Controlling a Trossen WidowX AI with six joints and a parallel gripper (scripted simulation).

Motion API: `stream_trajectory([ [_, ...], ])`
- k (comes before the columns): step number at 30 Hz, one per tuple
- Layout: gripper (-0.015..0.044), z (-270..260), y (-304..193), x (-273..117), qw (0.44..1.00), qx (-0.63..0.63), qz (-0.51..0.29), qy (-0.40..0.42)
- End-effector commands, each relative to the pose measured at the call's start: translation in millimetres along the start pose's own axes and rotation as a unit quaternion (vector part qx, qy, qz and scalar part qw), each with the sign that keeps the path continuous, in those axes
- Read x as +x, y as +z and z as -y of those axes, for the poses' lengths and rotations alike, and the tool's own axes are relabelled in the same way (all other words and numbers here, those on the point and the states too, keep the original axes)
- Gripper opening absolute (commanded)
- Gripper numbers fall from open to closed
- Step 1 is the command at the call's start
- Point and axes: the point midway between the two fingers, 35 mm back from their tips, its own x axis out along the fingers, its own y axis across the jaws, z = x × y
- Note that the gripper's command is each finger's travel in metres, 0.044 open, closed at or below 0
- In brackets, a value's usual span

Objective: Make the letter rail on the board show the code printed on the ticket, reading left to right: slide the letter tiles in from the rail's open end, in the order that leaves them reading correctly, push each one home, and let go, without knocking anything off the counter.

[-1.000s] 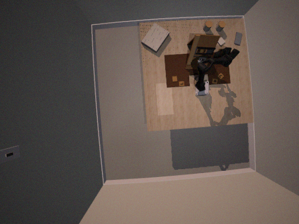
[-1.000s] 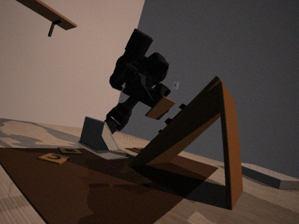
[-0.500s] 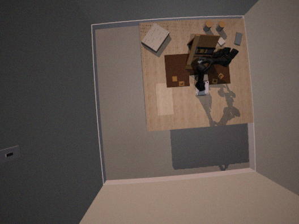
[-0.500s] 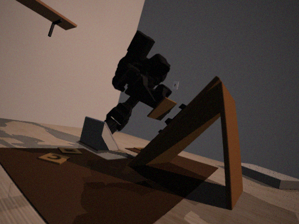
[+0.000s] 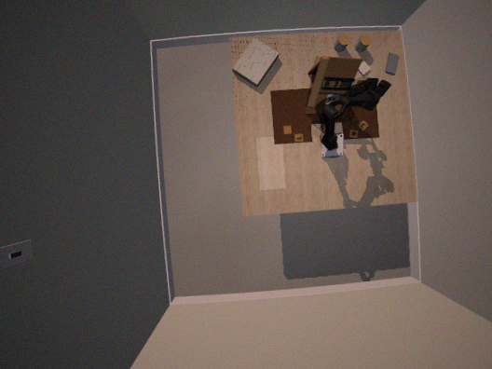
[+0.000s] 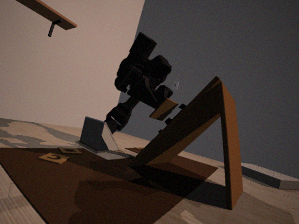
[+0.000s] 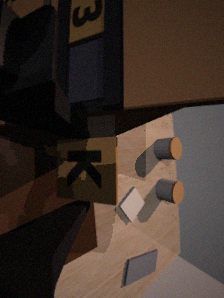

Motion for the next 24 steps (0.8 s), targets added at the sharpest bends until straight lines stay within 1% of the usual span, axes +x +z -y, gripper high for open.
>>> stream_trajectory([
  [1,0.0000,-2,-3,0,1.000,0.005,-0.002,-0.001],
  [24,0.0000,-13,-2,1,1.000,0.006,-0.002,-0.001],
])
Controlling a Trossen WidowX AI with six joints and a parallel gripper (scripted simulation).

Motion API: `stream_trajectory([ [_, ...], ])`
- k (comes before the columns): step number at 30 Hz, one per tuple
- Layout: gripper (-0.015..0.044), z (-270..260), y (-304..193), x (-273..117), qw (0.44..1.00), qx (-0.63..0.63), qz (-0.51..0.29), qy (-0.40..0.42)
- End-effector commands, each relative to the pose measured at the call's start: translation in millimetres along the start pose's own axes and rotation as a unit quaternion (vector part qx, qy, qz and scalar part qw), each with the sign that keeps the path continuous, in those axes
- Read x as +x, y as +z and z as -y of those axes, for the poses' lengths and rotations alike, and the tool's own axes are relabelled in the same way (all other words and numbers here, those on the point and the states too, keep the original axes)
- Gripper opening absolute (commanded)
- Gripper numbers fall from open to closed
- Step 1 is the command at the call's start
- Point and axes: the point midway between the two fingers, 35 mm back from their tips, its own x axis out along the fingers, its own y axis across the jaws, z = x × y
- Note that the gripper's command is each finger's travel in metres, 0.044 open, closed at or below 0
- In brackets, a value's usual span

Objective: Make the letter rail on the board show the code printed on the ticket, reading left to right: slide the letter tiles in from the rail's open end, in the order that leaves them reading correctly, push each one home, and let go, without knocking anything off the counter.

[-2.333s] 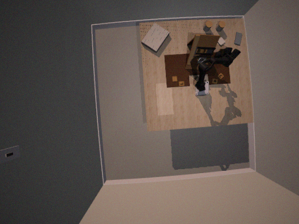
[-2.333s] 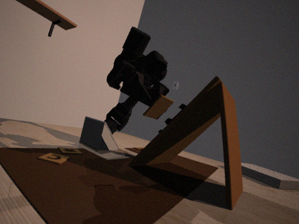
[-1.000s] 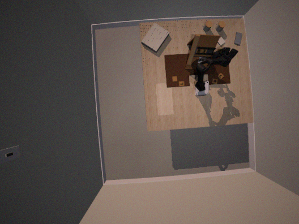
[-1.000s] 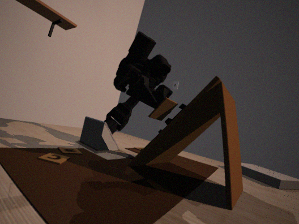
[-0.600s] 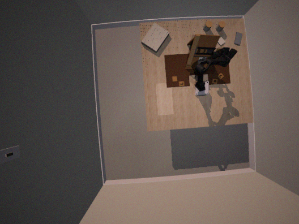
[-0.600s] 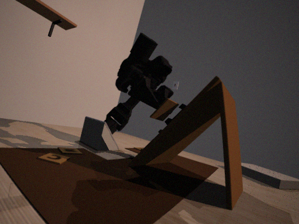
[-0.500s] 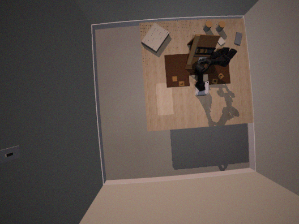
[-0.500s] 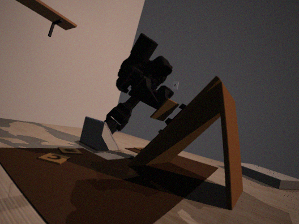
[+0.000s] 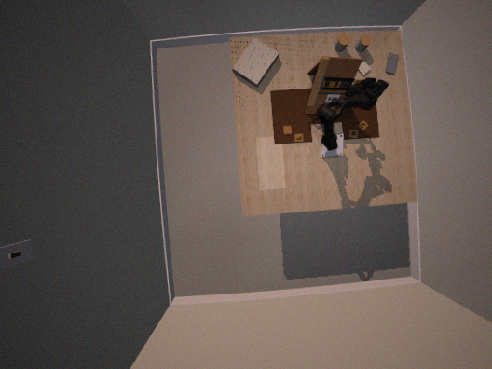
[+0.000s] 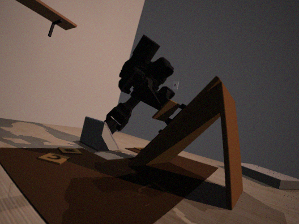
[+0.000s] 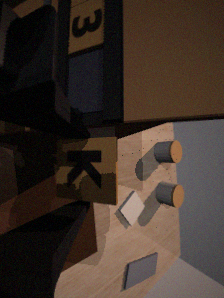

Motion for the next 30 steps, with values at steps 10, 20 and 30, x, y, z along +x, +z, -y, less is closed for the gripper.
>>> stream_trajectory([
  [10,0.0000,-6,-2,0,1.000,0.005,-0.002,-0.001],
  [20,0.0000,-11,-2,0,1.000,0.005,-0.002,-0.001],
  [30,0.0000,-16,-2,1,1.000,0.005,-0.002,-0.001],
])
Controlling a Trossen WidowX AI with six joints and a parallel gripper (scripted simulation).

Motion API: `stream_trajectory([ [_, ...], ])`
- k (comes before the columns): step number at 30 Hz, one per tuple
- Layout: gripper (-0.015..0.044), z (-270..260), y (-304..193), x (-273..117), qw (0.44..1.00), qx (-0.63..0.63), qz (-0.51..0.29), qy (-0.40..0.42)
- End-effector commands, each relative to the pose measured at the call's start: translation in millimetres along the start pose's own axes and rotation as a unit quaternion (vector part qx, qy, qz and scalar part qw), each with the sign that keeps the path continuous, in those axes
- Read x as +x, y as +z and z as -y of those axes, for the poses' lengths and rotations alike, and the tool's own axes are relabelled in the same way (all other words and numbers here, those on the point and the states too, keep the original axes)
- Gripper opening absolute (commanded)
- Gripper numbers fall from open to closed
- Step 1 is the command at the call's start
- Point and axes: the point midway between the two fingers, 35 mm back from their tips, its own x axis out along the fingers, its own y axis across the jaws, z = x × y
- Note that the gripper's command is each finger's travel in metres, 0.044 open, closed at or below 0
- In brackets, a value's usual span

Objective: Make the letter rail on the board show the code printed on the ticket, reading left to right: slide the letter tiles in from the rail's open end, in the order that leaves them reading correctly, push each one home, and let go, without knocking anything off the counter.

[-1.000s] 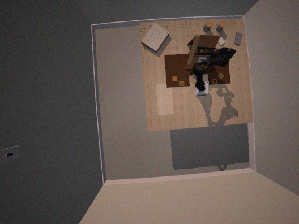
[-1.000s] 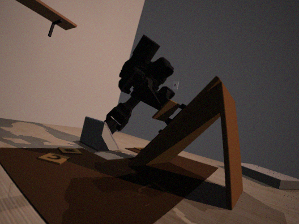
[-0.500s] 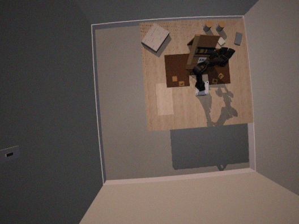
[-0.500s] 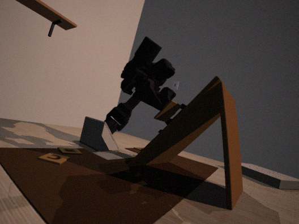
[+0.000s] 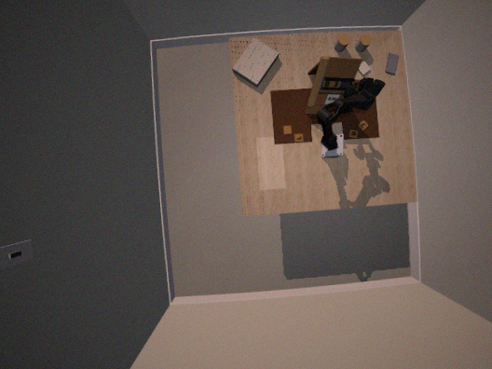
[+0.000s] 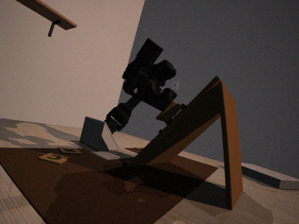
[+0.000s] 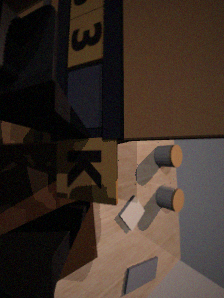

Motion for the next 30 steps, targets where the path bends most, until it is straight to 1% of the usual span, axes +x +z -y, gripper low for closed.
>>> stream_trajectory([
  [1,0.0000,-2,-2,0,1.000,0.005,-0.002,-0.001],
  [30,0.0000,-16,-2,0,1.000,0.005,-0.002,-0.001],
])
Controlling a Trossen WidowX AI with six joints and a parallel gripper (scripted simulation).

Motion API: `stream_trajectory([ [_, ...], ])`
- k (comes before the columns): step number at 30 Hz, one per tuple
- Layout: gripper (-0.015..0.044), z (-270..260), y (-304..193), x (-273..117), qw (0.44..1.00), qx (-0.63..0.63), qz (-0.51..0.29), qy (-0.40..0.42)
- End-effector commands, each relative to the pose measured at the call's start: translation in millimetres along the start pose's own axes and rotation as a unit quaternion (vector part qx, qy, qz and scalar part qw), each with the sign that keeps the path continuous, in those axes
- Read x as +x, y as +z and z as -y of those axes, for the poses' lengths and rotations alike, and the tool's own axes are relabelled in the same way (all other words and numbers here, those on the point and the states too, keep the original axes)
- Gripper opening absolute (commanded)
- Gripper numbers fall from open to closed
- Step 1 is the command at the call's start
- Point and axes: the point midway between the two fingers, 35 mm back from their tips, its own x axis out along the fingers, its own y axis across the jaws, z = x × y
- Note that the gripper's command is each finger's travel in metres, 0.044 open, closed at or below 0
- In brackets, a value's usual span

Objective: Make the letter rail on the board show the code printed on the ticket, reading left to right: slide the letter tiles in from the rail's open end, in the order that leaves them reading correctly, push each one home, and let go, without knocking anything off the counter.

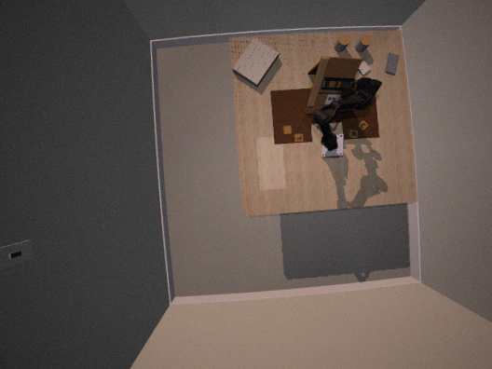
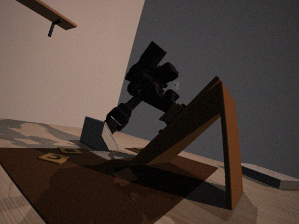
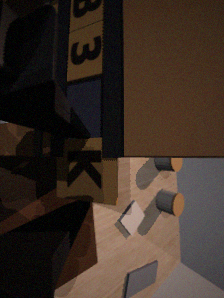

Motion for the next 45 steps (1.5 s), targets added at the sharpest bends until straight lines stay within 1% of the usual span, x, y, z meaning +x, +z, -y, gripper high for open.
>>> stream_trajectory([
  [1,0.0000,-2,-2,0,1.000,0.005,-0.001,-0.001],
  [45,0.0000,-24,-2,1,1.000,0.005,-0.002,-0.001],
])
